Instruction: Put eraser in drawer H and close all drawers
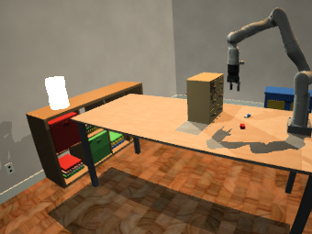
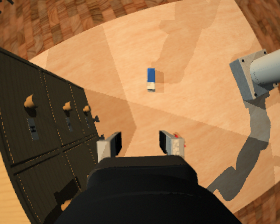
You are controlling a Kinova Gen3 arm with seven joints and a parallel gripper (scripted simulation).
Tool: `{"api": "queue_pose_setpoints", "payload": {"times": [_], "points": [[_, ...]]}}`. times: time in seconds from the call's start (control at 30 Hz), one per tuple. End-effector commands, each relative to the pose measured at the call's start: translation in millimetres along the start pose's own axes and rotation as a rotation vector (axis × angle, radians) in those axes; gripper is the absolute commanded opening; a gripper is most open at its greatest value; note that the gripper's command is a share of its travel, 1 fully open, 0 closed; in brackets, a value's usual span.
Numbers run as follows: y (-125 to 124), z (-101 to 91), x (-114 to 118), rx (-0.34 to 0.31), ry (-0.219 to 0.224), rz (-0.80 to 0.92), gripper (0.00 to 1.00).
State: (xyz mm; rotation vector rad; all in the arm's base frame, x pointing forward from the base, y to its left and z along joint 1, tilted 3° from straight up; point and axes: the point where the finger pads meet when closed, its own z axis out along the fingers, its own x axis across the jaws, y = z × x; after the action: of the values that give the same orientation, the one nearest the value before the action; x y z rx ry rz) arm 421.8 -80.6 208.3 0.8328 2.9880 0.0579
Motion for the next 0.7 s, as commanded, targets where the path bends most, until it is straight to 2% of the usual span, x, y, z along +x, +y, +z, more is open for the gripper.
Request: {"api": "queue_pose_setpoints", "payload": {"times": [0.0,0.13,0.2,0.67], "points": [[3.2,0.9,2.2,-0.002,0.002,-0.062,1.0],[8.9,1.7,4.4,-0.002,0.002,-0.187,1.0],[8.9,1.7,4.4,-0.002,0.002,-0.187,1.0],[28.9,4.7,12.3,-0.002,0.002,-0.626,1.0]]}}
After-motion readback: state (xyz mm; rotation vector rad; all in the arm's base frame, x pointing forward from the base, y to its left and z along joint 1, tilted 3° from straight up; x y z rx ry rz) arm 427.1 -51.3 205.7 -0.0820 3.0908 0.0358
